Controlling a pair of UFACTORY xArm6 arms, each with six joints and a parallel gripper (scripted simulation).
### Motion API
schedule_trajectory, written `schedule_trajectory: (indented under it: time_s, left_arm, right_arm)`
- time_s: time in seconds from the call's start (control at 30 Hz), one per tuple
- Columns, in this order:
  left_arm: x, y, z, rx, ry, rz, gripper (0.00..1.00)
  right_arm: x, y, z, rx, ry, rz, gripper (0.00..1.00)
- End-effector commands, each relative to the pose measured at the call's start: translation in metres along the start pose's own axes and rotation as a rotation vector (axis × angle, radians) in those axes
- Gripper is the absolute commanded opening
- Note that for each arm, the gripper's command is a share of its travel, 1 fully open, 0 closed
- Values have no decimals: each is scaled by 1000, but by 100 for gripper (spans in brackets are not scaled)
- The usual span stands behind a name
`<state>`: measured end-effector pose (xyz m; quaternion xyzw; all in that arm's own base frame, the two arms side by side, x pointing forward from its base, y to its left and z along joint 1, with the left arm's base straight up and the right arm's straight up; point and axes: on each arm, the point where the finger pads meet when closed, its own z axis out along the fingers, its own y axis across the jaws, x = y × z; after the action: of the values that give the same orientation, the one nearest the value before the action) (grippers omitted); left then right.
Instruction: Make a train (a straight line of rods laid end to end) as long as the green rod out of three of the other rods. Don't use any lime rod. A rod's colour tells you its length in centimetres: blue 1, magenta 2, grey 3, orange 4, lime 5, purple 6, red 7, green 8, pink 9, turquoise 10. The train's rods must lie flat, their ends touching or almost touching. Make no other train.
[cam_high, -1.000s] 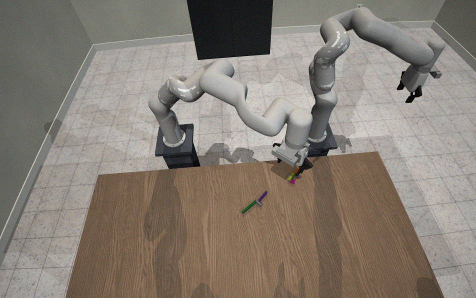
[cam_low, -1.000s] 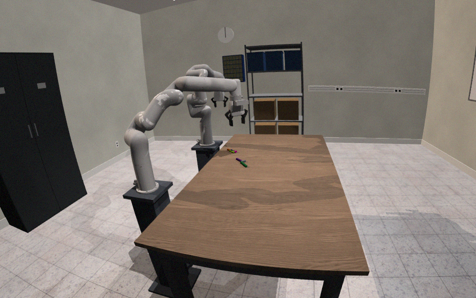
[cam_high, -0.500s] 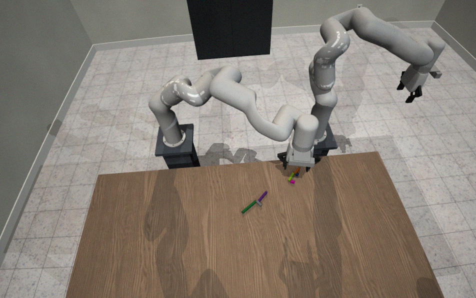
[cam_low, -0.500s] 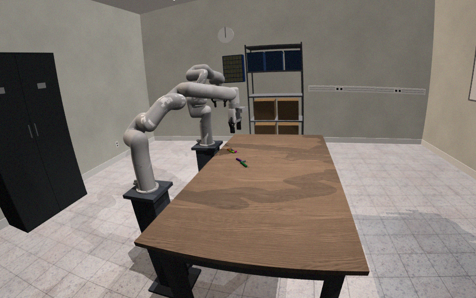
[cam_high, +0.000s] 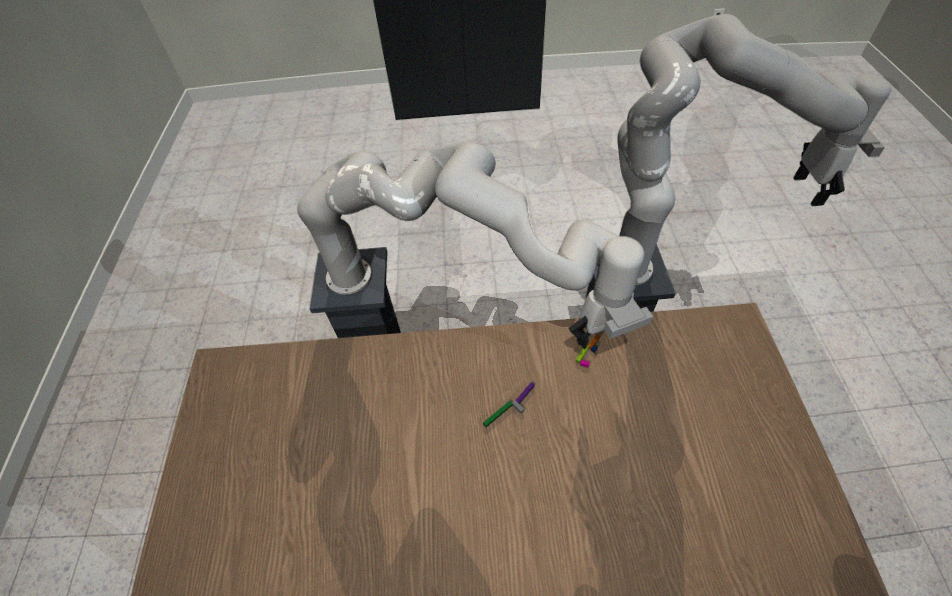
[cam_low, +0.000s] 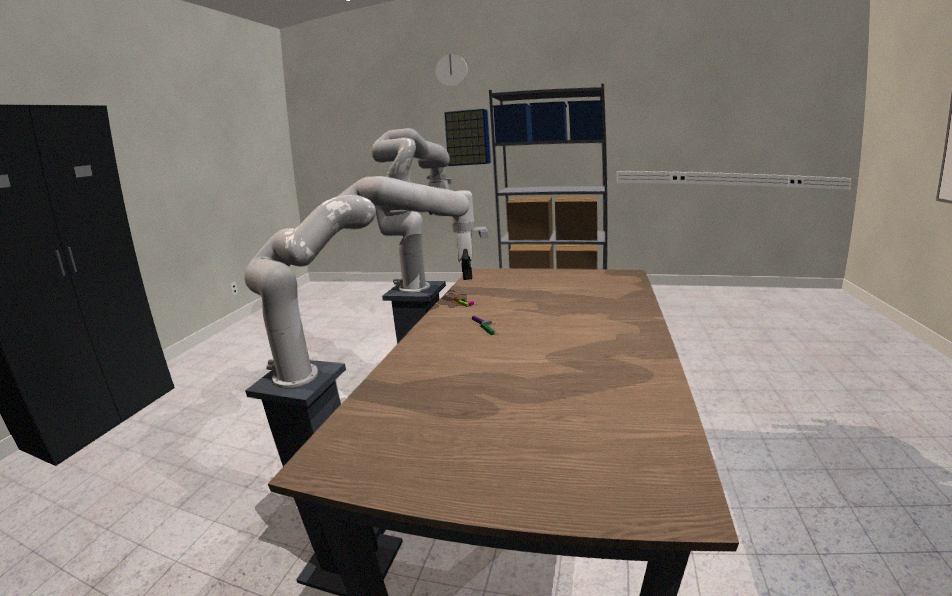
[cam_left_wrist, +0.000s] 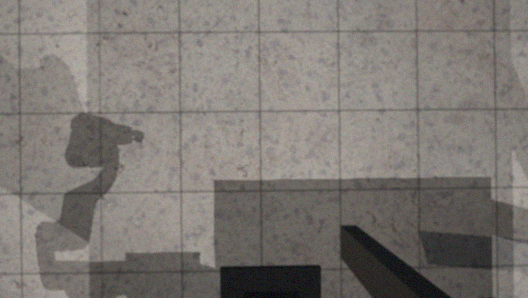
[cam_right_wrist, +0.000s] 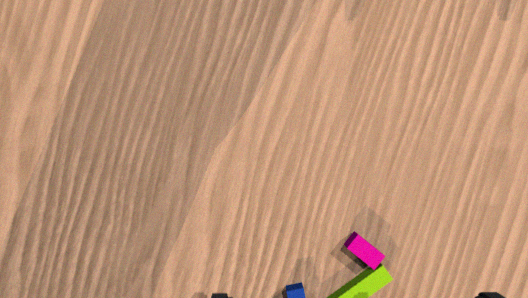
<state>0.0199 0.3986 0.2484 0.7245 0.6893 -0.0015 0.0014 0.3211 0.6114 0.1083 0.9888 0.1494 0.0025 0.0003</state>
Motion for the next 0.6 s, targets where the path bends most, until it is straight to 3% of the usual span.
schedule_trajectory:
  time_s: [0.0, 0.27, 0.3, 0.57]
  left_arm:
    - [1, 0, -2, 0, 4, 0, 100]
    - [1, 0, -2, 0, 4, 0, 100]
    - [1, 0, -2, 0, 4, 0, 100]
    - [1, 0, -2, 0, 4, 0, 100]
  right_arm:
    - [-4, -12, 12, 6, 0, -148, 100]
    - [-6, -15, 17, 6, 1, -191, 100]
    - [-6, -15, 17, 6, 1, -191, 26]
    - [-6, -15, 17, 6, 1, -191, 26]
